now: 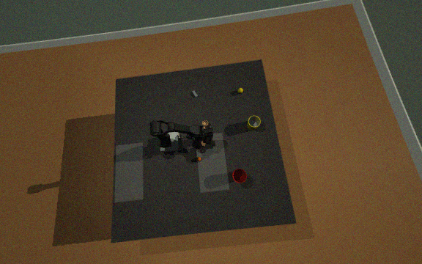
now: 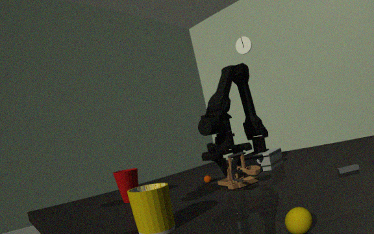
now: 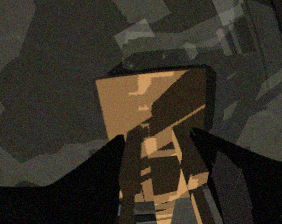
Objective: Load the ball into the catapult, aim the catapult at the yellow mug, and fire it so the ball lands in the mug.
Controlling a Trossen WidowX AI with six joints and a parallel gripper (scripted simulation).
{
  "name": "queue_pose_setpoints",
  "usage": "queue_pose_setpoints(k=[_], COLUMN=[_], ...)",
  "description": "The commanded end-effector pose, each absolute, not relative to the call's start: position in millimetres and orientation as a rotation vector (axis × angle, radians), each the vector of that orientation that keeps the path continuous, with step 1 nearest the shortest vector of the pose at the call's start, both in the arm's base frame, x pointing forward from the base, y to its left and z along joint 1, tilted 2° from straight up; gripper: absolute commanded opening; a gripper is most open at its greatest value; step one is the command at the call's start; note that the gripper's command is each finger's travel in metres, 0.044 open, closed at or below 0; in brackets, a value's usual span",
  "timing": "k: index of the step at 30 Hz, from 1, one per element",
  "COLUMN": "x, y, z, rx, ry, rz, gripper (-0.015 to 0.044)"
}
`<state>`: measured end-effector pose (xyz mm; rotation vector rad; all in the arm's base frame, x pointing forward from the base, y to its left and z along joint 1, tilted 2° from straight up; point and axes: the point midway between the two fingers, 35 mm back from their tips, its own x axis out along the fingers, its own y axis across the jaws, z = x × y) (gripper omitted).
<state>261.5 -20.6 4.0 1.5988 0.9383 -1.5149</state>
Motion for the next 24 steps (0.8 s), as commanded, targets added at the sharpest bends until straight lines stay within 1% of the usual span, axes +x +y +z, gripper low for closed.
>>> queue_pose_setpoints(k=[1,5,7,9,10,15,24], x=[262.4,262.4,262.8,261.3,260.1,261.7,289.5], y=[-20.9,-20.9,-21.2,-21.9,-22.0,-22.1,-23.6], z=[4.5,4.5,15.3,43.0,51.5,54.6,58.1], rx=[1.601,1.601,1.601,1.599,1.599,1.583,1.369], ry=[0.935,0.935,0.935,0.937,0.938,0.951,1.117], rz=[-1.512,-1.512,-1.512,-1.514,-1.514,-1.499,-1.285], gripper=[0.0138,0.0111,0.0059,0.0006,0.0,0.0,0.0])
